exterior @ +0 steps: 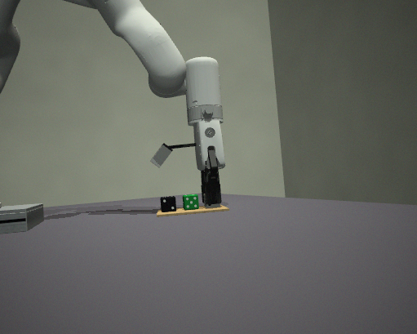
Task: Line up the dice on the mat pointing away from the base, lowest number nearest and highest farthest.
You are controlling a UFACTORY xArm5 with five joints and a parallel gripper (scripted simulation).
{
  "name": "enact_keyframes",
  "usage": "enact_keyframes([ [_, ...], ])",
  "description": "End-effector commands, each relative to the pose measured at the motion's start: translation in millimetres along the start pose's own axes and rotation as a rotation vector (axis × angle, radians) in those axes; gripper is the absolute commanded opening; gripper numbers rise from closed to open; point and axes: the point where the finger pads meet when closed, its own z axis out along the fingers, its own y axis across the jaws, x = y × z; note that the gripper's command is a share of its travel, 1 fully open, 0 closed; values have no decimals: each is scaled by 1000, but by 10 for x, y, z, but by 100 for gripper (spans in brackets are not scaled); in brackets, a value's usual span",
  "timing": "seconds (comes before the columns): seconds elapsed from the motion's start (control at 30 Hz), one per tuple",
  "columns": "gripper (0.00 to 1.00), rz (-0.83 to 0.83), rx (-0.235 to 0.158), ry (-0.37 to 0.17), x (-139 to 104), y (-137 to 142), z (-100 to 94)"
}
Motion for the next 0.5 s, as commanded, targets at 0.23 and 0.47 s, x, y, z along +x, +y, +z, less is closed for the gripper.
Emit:
enact_keyframes([
  [0.23,47,0,0,-4,-14,-1,-465],
  [0.47,47,0,0,-4,-12,-3,-777],
])
